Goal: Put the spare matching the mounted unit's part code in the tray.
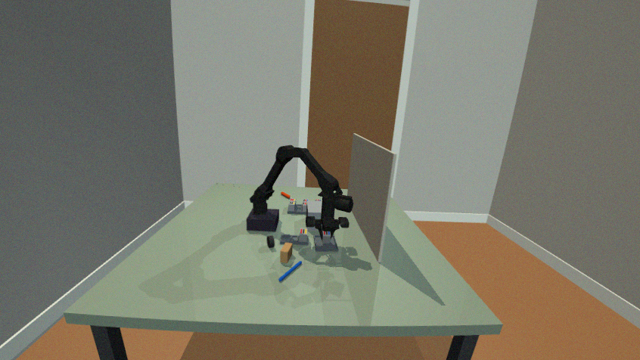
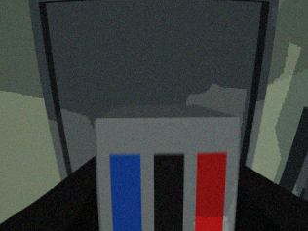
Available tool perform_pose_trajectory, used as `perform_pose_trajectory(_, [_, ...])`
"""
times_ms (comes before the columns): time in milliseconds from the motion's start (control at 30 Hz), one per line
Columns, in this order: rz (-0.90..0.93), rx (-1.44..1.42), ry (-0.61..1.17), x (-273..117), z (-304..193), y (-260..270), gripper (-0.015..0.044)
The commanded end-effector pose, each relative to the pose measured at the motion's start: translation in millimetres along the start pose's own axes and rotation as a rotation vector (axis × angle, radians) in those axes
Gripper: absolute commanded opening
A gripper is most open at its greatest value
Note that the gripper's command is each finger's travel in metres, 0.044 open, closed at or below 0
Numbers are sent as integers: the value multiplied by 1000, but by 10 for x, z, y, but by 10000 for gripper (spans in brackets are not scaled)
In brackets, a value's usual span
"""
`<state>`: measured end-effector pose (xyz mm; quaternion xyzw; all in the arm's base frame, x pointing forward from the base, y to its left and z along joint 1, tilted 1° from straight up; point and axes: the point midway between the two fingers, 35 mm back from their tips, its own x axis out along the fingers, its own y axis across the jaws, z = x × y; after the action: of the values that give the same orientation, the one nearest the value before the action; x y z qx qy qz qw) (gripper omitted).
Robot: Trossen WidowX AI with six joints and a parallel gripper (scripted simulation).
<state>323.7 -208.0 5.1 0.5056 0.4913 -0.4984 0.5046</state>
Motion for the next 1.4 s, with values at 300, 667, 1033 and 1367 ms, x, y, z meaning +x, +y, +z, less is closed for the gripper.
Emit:
perform_pose_trajectory(300, [1, 0, 0, -33, 4, 6, 440])
perform_pose_trajectory(667, [2, 5, 2, -1073, -3, 0, 440])
perform_pose_trajectory(1033, [16, 1, -10, -1058, 16, 26, 440])
perform_pose_trajectory(1367, [16, 1, -10, -1058, 16, 26, 440])
